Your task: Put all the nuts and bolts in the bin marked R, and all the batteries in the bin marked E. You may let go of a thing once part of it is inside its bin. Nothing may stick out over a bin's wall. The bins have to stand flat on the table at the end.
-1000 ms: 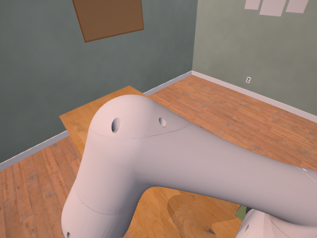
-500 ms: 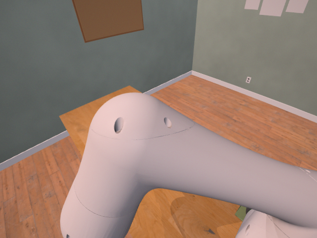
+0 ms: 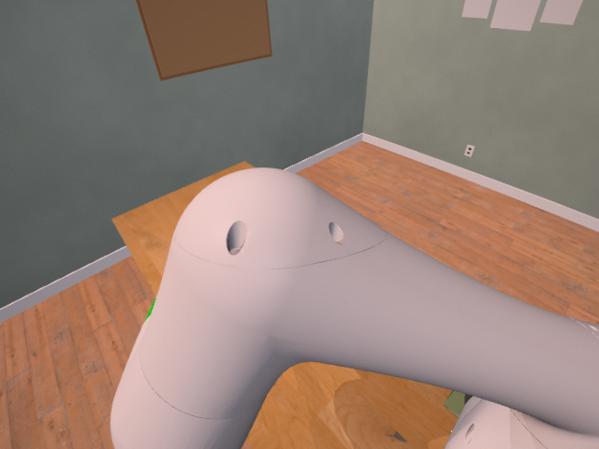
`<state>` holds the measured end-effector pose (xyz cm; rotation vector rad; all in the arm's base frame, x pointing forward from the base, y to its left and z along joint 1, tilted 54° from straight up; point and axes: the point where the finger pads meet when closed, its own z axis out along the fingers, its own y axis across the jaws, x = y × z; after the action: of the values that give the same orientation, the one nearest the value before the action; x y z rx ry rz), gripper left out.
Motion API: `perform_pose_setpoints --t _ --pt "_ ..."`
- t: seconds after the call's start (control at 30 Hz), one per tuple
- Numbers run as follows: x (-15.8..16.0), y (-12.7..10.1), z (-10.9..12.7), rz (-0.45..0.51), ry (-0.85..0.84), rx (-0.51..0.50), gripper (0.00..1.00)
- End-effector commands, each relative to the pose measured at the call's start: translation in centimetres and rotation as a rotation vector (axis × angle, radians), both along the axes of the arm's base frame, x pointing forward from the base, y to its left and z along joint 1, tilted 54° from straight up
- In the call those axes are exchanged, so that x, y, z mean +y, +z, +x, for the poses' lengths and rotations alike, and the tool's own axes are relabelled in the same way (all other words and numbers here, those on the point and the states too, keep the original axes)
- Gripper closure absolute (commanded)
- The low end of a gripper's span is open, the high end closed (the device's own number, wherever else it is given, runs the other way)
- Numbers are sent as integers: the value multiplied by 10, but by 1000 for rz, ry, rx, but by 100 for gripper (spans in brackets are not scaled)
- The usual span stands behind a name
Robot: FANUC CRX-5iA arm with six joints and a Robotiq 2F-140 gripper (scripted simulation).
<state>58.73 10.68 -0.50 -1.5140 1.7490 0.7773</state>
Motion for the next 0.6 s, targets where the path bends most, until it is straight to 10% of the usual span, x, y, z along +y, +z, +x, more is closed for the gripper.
perform_pose_setpoints --t 0.0,0.57 --pt "-2 1 0 0 0 0 73" --pt "16 46 90 55 -258 332 73"
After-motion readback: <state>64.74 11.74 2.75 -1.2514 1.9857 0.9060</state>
